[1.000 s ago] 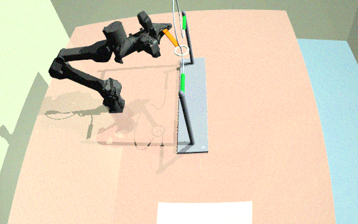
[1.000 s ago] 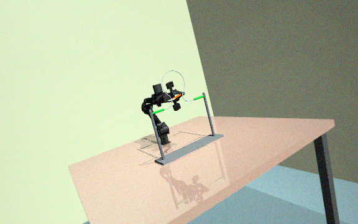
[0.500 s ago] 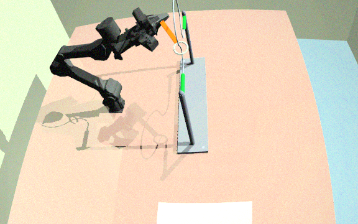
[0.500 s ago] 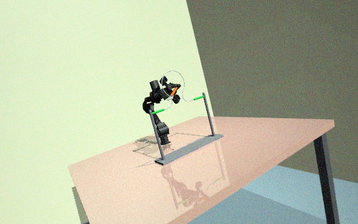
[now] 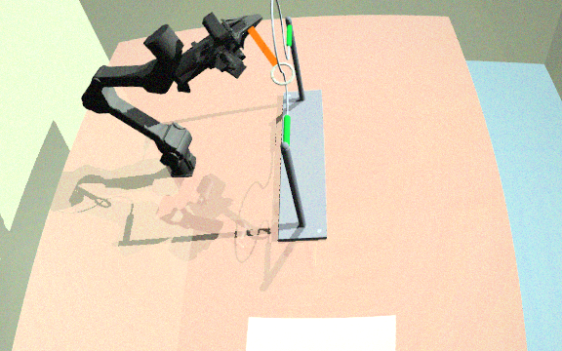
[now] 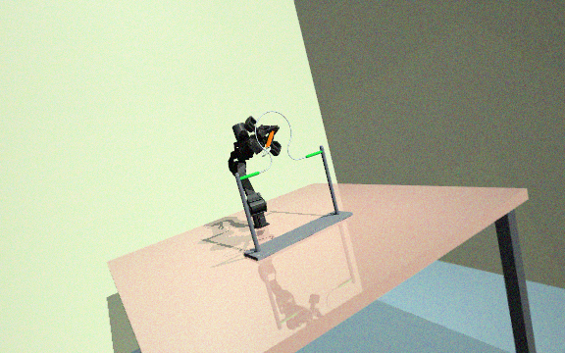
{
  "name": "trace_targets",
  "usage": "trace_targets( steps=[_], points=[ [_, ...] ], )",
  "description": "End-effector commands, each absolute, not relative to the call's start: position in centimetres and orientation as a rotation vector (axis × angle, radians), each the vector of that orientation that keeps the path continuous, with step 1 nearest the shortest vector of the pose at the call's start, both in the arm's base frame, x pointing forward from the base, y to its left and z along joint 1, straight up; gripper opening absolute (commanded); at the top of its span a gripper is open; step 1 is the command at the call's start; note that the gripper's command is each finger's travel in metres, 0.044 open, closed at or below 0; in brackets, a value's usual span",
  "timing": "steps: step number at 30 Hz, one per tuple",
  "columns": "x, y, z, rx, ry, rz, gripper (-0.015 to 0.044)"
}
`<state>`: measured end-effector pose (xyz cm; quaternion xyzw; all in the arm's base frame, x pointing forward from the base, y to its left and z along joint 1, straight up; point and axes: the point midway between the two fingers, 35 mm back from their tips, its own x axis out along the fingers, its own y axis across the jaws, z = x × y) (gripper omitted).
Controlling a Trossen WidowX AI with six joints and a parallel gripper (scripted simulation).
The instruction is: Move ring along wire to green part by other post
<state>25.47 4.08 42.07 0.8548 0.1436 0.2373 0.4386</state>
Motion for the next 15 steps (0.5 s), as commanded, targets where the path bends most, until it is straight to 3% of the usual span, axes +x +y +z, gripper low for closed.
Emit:
trace_targets(
  steps=[1, 15],
  points=[
    [25.40, 3.77, 42.74, 2.139, 0.358, 0.601, -0.0150],
    [25.41, 3.37, 43.17, 2.072, 0.378, 0.581, -0.0150]
  ],
)
